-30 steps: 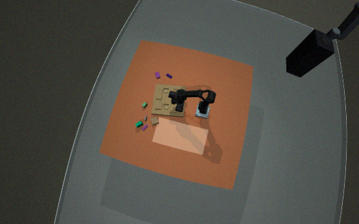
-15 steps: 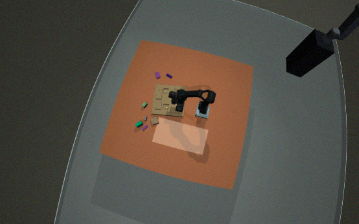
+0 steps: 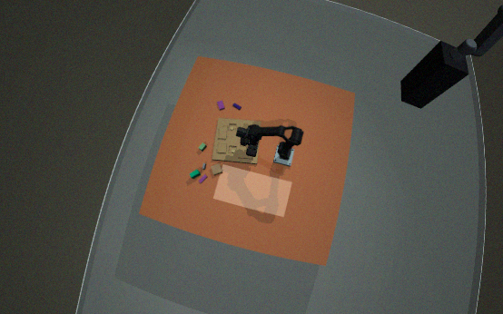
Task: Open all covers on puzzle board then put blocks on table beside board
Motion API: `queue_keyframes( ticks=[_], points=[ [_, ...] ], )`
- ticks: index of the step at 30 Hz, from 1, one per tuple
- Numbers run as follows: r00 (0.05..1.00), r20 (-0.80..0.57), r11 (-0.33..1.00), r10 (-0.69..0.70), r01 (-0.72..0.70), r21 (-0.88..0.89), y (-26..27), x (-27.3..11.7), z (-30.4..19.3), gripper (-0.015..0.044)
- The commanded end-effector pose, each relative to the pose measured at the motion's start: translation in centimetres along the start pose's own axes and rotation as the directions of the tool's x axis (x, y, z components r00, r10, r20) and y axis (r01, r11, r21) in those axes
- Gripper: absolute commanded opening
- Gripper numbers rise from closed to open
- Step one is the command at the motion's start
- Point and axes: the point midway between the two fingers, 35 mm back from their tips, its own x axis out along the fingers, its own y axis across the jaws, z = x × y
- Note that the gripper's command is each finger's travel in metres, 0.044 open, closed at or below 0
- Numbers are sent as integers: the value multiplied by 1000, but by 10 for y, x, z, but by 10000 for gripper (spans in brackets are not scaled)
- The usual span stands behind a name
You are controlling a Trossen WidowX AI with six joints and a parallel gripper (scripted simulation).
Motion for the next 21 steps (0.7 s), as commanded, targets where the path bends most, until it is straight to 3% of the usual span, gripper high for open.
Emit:
queue_keyframes(
  ticks=[1,21],
  points=[
    [1000,11,1000,1,-1,-2,0,-9,3,80],
    [1000,9,1000,4,-4,-2,-1,-35,2,80]
  ],
)
